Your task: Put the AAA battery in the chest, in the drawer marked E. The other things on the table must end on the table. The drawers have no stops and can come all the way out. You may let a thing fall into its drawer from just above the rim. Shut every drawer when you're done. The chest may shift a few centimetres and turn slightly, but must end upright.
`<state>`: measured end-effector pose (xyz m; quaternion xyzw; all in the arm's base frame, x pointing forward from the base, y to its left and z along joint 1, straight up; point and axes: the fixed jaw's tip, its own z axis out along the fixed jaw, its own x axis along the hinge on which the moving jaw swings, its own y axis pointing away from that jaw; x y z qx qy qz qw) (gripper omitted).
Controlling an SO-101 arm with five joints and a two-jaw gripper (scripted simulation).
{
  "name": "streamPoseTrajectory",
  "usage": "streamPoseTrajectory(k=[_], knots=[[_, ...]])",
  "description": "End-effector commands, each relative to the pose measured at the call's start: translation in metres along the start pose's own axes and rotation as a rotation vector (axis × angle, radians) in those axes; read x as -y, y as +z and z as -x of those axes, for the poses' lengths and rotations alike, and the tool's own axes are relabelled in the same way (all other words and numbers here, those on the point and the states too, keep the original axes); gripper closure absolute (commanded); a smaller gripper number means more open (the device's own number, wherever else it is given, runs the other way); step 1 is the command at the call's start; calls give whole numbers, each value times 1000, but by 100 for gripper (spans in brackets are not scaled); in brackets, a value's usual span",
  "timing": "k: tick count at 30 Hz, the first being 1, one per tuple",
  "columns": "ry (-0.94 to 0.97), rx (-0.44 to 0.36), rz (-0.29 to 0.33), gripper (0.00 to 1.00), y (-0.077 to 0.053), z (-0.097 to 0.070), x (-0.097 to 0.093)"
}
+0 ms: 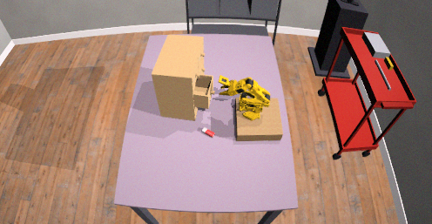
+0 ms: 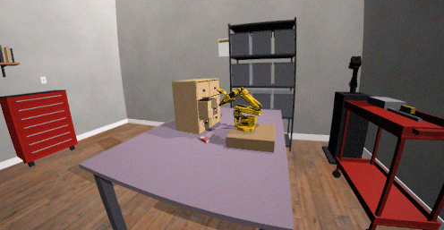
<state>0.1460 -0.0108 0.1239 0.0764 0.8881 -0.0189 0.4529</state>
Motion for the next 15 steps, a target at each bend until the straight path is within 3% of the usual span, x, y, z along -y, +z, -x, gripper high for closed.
streamPoseTrajectory(k=[1, 15], knots=[[-14, -6, 12, 79, 3, -2, -2], [-14, -5, 11, 79, 6, -1, -2]])
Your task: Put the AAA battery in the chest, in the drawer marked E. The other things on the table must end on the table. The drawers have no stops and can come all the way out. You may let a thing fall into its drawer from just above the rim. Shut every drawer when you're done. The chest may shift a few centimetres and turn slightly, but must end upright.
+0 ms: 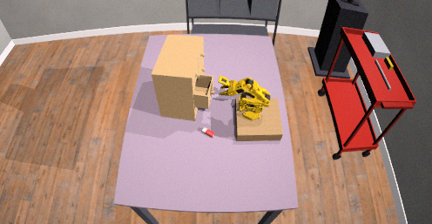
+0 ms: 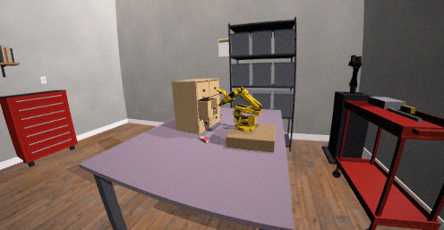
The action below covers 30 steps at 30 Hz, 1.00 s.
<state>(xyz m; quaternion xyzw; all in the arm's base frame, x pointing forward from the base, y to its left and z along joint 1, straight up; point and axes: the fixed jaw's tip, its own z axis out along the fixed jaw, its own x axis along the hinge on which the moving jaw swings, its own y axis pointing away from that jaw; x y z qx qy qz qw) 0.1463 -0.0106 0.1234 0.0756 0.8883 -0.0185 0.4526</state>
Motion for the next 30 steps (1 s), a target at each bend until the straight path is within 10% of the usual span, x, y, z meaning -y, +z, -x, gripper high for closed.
streamPoseTrajectory(k=[1, 30], knots=[[-14, -4, 10, 79, 9, 1, -2], [-16, -1, 7, 79, 33, 5, -2]])
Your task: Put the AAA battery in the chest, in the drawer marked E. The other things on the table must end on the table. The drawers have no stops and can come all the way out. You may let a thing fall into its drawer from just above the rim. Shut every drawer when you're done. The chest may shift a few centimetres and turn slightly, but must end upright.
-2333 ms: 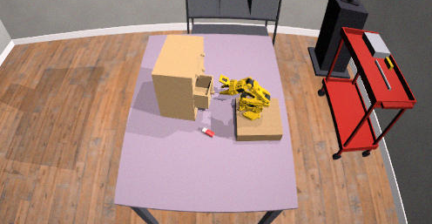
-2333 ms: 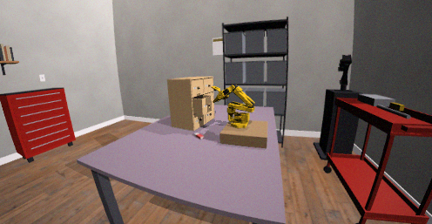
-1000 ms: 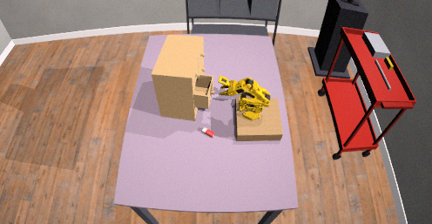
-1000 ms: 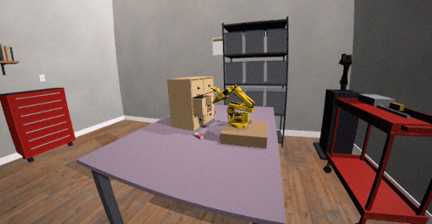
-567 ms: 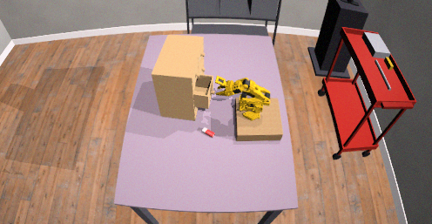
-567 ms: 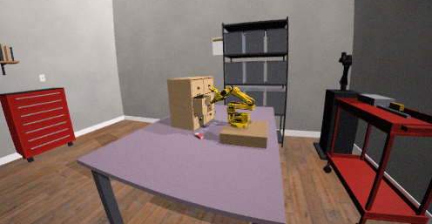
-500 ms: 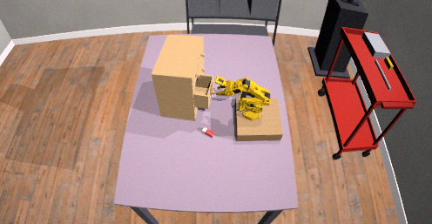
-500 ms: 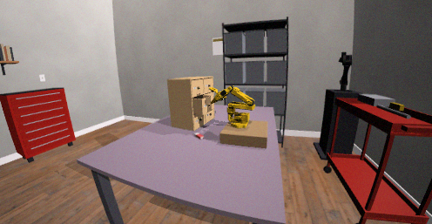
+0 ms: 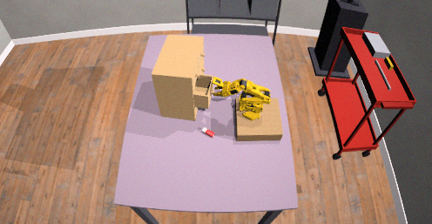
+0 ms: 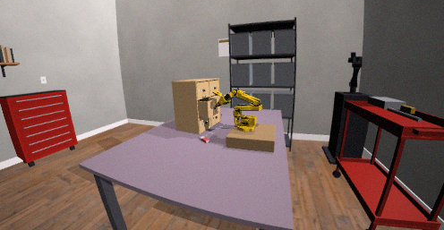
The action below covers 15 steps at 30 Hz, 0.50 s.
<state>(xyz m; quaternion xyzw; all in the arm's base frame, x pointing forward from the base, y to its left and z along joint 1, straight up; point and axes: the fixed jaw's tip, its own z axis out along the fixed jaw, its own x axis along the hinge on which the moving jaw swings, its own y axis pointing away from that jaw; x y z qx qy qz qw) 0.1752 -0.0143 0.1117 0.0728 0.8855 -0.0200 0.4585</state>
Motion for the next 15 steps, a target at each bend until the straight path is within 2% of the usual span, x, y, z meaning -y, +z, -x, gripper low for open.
streamPoseTrajectory(k=[1, 3, 5, 15], knots=[[-11, -14, 7, 79, 3, -3, -1], [-11, -14, 7, 79, 3, -3, -1], [-12, -13, 6, 79, 9, -3, -1], [-12, -13, 6, 79, 9, -3, -1]])
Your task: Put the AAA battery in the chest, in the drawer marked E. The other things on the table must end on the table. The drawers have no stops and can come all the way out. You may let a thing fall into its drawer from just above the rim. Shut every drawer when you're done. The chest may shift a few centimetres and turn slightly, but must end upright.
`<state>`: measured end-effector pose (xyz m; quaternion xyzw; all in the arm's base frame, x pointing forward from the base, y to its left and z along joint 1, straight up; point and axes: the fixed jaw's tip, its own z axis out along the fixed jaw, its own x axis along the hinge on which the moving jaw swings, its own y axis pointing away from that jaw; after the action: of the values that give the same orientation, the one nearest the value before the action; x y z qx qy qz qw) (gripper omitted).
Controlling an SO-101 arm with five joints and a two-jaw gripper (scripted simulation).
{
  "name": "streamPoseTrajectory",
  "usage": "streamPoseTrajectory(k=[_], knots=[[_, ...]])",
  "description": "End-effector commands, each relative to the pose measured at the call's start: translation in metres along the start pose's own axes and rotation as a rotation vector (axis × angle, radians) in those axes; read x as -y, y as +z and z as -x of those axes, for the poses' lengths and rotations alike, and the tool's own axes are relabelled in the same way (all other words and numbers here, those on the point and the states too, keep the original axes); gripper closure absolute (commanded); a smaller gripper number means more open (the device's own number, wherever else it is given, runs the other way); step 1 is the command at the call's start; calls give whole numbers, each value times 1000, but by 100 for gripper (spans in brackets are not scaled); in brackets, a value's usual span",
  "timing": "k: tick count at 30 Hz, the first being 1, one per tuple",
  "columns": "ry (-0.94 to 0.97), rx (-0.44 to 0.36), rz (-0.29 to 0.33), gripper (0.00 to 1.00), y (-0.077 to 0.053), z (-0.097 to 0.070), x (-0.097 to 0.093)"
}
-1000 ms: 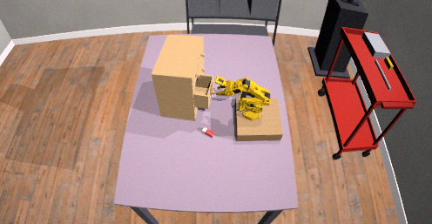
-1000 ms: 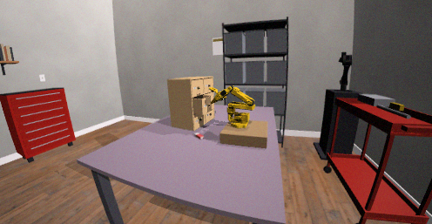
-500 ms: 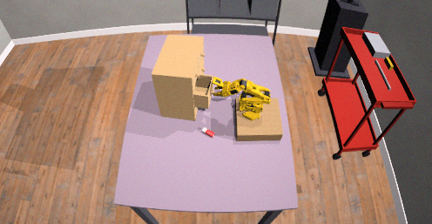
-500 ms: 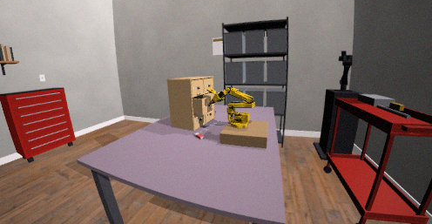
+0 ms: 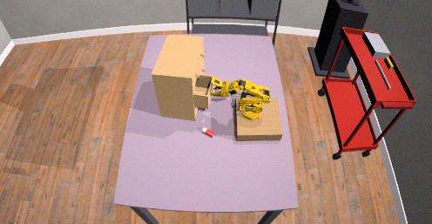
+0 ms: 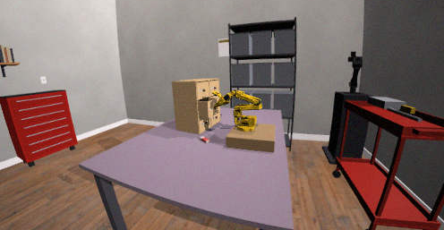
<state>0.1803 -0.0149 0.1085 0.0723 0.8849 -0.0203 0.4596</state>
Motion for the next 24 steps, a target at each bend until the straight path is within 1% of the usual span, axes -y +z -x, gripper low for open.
streamPoseTrajectory(k=[1, 24], knots=[[-10, -16, 6, 79, 3, -4, -1], [-15, -16, 12, 79, 6, -8, -2]])
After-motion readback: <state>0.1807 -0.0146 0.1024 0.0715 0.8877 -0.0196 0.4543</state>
